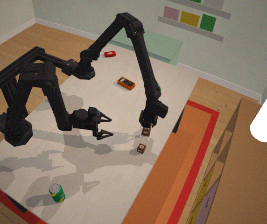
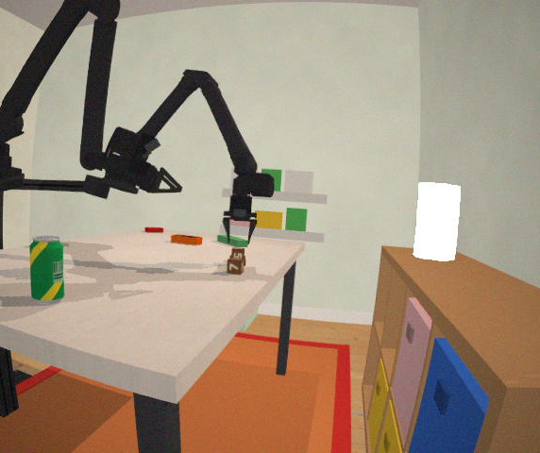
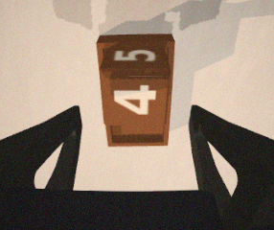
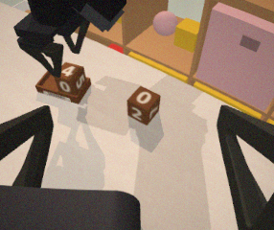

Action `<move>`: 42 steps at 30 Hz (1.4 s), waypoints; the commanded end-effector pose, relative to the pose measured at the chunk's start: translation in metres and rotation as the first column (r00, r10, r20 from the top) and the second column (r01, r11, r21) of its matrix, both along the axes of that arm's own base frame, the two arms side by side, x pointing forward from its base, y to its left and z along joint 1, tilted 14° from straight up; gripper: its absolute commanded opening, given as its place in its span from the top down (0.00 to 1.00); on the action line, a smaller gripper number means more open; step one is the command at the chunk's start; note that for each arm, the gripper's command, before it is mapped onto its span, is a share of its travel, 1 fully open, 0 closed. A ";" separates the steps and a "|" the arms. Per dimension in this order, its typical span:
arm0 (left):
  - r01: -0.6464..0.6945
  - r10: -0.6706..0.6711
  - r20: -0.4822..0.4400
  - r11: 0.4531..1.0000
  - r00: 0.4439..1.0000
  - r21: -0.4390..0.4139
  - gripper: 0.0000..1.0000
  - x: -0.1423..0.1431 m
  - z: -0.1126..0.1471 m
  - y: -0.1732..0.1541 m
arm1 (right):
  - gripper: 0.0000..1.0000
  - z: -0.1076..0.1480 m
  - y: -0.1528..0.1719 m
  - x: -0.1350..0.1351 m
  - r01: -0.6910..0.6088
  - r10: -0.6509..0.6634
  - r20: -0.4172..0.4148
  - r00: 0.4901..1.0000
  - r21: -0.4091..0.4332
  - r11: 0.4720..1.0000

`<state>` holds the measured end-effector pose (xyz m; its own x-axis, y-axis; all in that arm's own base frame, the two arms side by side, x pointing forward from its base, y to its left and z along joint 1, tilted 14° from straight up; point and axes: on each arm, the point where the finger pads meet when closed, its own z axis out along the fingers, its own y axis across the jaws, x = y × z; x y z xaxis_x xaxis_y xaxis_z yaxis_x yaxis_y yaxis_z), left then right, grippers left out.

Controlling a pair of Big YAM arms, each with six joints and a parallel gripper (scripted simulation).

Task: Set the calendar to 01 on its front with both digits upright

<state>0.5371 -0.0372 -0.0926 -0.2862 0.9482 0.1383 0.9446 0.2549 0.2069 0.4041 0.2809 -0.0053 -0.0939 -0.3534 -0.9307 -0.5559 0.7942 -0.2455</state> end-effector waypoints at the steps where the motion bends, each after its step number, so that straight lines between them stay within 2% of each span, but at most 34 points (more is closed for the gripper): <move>1: 0.000 0.000 0.005 1.000 1.000 0.004 0.36 0.013 -0.011 0.008 | 0.00 0.008 0.002 0.003 -0.001 0.001 0.020 1.000 0.014 1.000; 23: 0.000 0.000 0.005 1.000 1.000 0.002 0.36 0.018 -0.040 0.014 | 0.00 0.008 0.002 0.003 -0.001 0.001 0.020 1.000 0.014 1.000; 32: -0.002 0.002 0.001 1.000 1.000 0.002 0.36 0.018 -0.040 0.014 | 0.00 0.008 0.002 0.003 -0.001 0.001 0.020 1.000 0.014 1.000; 33: -0.002 0.002 0.001 1.000 1.000 0.002 0.44 0.018 -0.040 0.014 | 0.00 0.008 0.002 0.003 -0.001 0.001 0.020 1.000 0.014 1.000; 36: -0.002 0.002 0.002 1.000 1.000 0.002 0.44 0.018 -0.040 0.014 | 0.00 0.008 0.002 0.003 -0.001 0.001 0.020 1.000 0.014 1.000; 37: 0.004 -0.004 0.003 1.000 1.000 0.002 0.44 0.013 -0.033 0.007 | 0.00 0.008 0.002 0.003 -0.001 0.001 0.020 1.000 0.014 1.000; 38: 0.004 -0.004 0.003 1.000 1.000 0.002 0.49 0.013 -0.033 0.007 | 0.00 0.008 0.002 0.003 -0.001 0.001 0.020 1.000 0.014 1.000; 40: 0.004 -0.004 0.003 1.000 1.000 0.002 0.49 0.013 -0.033 0.007 | 0.00 0.008 0.002 0.003 -0.001 0.001 0.020 1.000 0.014 1.000; 41: 0.004 -0.004 0.003 1.000 1.000 0.002 0.53 0.013 -0.033 0.007 | 0.00 0.008 0.002 0.003 -0.001 0.001 0.020 1.000 0.014 1.000; 42: 0.004 -0.004 0.003 1.000 1.000 0.002 0.53 0.013 -0.033 0.007 | 0.00 0.008 0.002 0.003 -0.001 0.001 0.020 1.000 0.014 1.000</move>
<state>0.5420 -0.0316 -0.1249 -0.2804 0.9492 0.1428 0.9471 0.2494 0.2022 0.4041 0.2809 -0.0053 -0.0939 -0.3534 -0.9307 -0.5559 0.7942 -0.2455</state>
